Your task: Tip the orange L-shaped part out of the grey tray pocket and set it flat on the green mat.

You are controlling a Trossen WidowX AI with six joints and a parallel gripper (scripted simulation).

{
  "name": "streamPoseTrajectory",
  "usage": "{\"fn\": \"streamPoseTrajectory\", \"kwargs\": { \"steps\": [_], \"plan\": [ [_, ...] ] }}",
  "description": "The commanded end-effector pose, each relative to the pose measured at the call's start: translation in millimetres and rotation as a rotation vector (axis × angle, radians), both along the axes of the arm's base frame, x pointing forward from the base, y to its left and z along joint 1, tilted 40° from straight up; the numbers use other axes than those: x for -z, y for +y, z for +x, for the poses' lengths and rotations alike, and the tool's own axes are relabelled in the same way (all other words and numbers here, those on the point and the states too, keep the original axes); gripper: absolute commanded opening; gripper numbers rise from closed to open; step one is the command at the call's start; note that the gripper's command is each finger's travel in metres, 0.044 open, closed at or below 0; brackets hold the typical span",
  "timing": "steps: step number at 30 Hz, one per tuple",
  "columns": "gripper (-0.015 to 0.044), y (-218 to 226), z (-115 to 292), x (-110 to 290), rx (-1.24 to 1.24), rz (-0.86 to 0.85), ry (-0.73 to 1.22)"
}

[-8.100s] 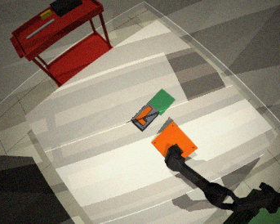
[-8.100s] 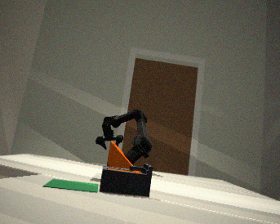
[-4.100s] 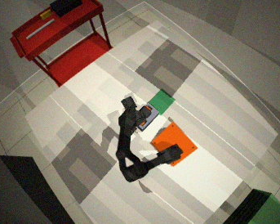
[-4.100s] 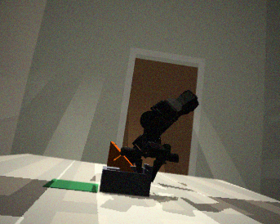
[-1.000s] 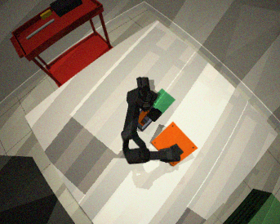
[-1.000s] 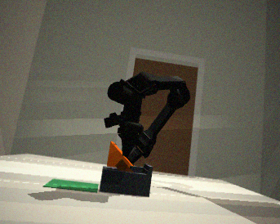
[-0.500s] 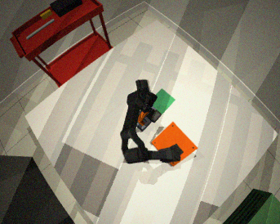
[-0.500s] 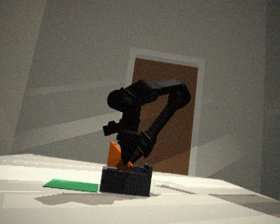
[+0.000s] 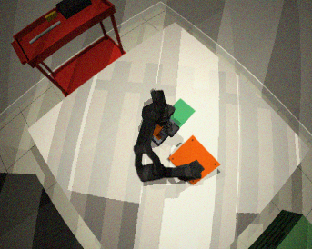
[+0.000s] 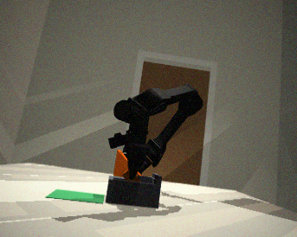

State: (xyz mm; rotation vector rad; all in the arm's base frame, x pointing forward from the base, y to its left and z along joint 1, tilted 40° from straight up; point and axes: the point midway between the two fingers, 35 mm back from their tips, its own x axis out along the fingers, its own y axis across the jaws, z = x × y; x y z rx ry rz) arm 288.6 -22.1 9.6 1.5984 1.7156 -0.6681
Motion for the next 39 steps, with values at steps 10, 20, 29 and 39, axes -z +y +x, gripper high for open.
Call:
{"fn": "streamPoseTrajectory", "kwargs": {
  "steps": [10,20,29,39],
  "plan": [
    [0.0056,0,0,0,-0.001,0.000,-0.002],
    [0.0000,-2,0,-2,-0.001,0.000,-0.001],
    [0.0000,-10,0,-13,0.002,0.001,0.002],
    [0.0000,-21,0,-25,0.003,0.002,0.004]
  ]
}}
